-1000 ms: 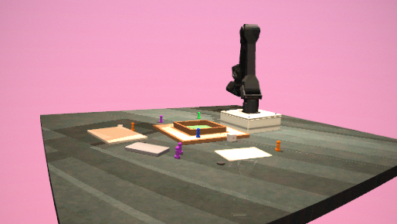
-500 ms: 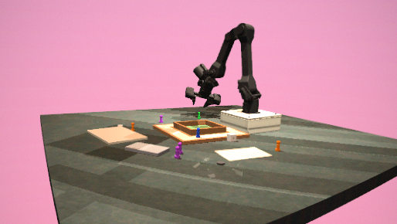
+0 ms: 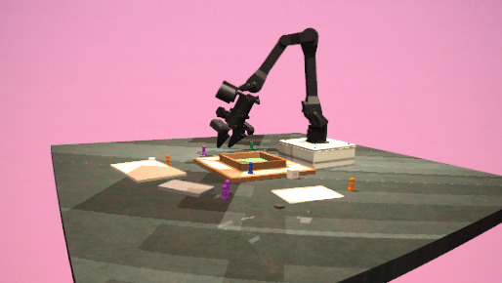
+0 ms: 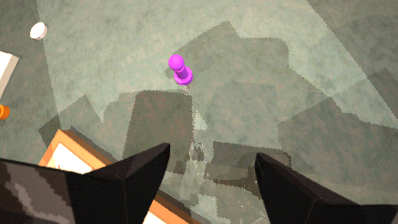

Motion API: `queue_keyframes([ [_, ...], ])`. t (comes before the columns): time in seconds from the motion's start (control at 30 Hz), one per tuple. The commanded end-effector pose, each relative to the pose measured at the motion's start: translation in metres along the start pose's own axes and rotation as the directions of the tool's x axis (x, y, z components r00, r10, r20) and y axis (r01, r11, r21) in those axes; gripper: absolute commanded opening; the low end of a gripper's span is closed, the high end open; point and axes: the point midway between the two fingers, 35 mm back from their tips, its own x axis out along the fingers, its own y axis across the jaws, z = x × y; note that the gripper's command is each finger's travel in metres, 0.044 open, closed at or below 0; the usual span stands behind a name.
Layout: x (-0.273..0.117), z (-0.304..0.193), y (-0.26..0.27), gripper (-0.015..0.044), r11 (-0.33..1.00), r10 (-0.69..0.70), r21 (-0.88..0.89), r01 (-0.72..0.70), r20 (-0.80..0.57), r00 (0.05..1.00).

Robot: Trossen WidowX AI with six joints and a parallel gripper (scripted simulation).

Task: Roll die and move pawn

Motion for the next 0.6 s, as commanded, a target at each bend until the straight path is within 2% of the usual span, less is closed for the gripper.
queue_keyframes([
  [0.0,-0.015,-0.038,0.040,0.0275,0.986,0.049,-0.151,-0.062,-0.091,0.995],
  [0.27,-0.062,-0.134,0.093,0.0275,0.872,0.065,-0.452,-0.189,-0.277,0.959],
  [0.57,-0.133,-0.249,0.104,0.0275,0.554,-0.035,-0.761,-0.338,-0.427,0.904],
])
